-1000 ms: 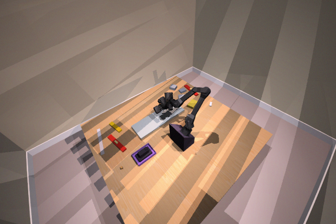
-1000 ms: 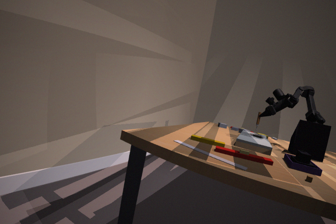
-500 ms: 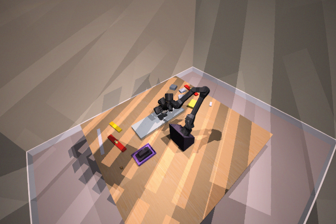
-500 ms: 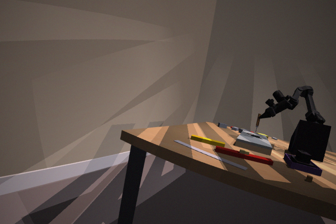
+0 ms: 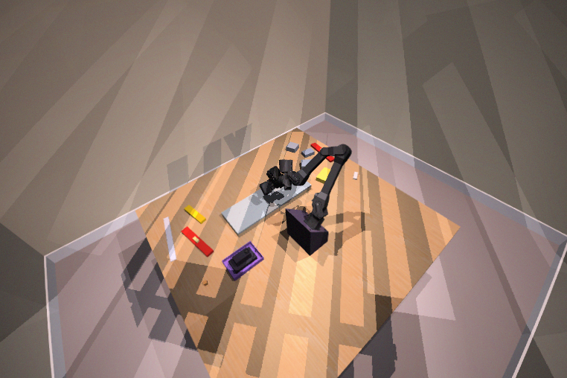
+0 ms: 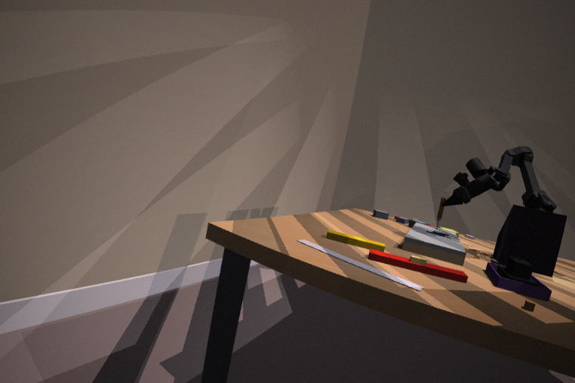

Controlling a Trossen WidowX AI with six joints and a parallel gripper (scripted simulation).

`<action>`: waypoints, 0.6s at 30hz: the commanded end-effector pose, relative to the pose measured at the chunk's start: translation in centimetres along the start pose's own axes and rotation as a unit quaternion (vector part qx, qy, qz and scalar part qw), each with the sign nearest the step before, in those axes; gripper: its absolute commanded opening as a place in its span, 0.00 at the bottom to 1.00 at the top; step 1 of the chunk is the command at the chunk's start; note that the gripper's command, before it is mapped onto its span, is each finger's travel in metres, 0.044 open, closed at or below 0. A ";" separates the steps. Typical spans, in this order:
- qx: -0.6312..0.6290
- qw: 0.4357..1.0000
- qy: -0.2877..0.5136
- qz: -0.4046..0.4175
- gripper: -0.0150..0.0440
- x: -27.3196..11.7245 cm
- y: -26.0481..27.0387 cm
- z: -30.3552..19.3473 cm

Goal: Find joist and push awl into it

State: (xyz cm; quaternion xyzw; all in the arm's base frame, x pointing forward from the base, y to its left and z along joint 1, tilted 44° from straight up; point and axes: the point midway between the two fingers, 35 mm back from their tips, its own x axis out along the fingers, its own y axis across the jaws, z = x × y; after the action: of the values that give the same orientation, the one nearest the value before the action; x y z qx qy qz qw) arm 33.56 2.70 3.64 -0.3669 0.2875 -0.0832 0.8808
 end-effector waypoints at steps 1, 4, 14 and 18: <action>-0.003 1.000 0.000 0.003 0.25 0.4 0.1 -0.8; -0.003 1.000 0.000 0.003 0.25 0.7 0.1 -1.1; -0.004 1.000 0.000 0.002 0.25 1.5 0.0 -2.4; -0.004 1.000 0.000 0.002 0.25 1.5 0.0 -2.4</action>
State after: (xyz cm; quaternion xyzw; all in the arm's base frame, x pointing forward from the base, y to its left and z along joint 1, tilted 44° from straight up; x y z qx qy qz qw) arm 33.88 1.23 2.14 -0.3662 0.2800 -0.0801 0.8838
